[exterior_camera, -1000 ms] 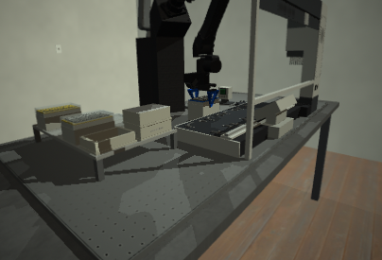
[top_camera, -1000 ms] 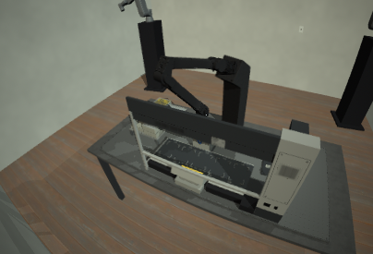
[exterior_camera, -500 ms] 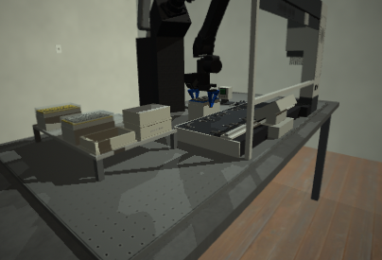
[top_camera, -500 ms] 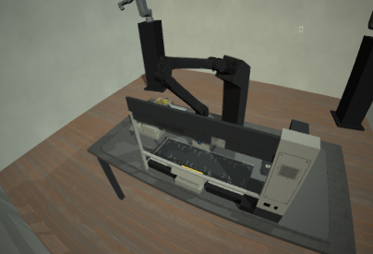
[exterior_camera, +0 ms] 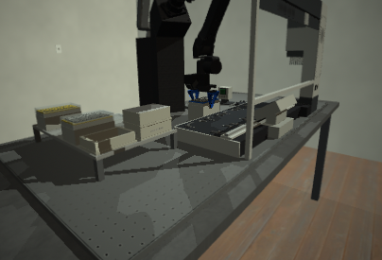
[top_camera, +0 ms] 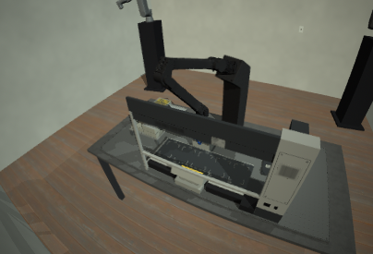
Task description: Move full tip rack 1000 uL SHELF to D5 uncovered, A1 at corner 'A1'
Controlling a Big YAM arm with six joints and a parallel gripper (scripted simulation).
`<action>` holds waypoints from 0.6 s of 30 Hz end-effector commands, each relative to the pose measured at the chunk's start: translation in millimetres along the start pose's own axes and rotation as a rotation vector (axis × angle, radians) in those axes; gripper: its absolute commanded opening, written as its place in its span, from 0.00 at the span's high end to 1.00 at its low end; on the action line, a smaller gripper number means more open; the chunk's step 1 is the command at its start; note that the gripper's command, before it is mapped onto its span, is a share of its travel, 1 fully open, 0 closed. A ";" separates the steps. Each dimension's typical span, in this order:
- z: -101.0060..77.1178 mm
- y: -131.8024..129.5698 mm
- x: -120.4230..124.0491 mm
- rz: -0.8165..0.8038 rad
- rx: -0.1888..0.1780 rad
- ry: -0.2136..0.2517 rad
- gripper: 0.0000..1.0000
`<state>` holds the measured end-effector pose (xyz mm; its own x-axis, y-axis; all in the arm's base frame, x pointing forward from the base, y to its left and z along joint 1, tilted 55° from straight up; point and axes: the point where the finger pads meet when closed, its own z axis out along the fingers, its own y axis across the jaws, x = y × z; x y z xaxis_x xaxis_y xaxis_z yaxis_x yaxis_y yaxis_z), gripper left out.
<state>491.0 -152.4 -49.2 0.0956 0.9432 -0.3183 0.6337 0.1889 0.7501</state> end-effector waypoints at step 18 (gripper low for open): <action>7.9 -6.8 -5.3 -0.006 0.005 -0.010 1.00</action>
<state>492.6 -153.0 -51.3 0.0950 0.9430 -0.3188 0.6339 0.1896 0.7498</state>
